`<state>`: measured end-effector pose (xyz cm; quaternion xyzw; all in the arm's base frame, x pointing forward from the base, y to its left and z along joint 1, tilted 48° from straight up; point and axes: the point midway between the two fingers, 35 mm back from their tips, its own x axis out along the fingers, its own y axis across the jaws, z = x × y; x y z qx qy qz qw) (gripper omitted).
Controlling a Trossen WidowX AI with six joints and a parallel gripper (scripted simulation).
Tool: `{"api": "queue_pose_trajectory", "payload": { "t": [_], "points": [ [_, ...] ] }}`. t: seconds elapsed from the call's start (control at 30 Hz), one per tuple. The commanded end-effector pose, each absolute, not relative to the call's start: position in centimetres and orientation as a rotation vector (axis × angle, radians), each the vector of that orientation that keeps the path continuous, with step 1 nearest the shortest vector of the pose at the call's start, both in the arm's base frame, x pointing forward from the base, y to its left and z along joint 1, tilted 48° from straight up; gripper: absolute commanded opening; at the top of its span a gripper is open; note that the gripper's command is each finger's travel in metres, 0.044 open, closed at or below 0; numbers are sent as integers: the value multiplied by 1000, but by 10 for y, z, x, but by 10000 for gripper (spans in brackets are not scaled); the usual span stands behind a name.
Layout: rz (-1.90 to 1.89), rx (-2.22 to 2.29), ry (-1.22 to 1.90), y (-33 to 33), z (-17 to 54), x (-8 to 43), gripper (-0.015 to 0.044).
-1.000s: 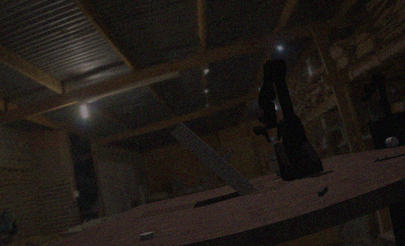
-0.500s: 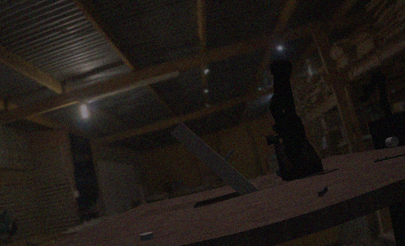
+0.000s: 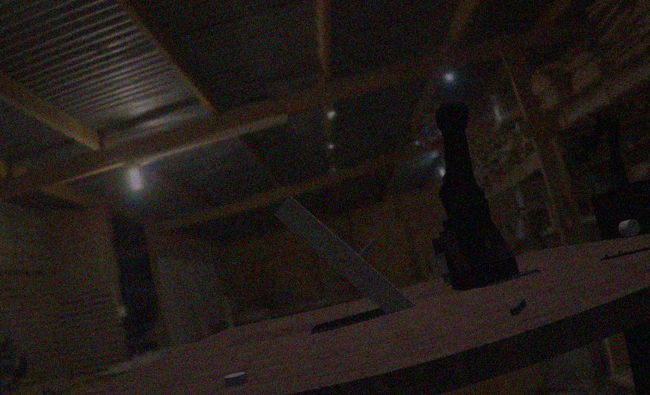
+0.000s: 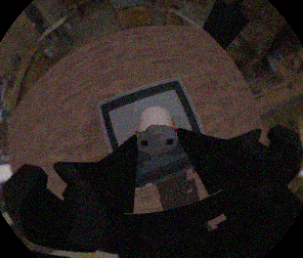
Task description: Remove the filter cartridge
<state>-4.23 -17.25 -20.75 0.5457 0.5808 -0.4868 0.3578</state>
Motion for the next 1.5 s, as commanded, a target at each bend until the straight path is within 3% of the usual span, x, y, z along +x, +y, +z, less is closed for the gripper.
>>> {"api": "queue_pose_trajectory", "payload": {
  "t": [0.0,0.03,0.6,0.93,1.47],
  "points": [
    [-1260,1399,1497,-168,-212,-43,0],
    [-1260,1399,1497,-168,-212,-43,0],
    [-1255,1409,1500,-169,-209,-42,440],
    [-1252,1411,1501,-219,-161,-37,440],
    [-1257,1402,1500,-214,-170,-39,440]
  ]
}}
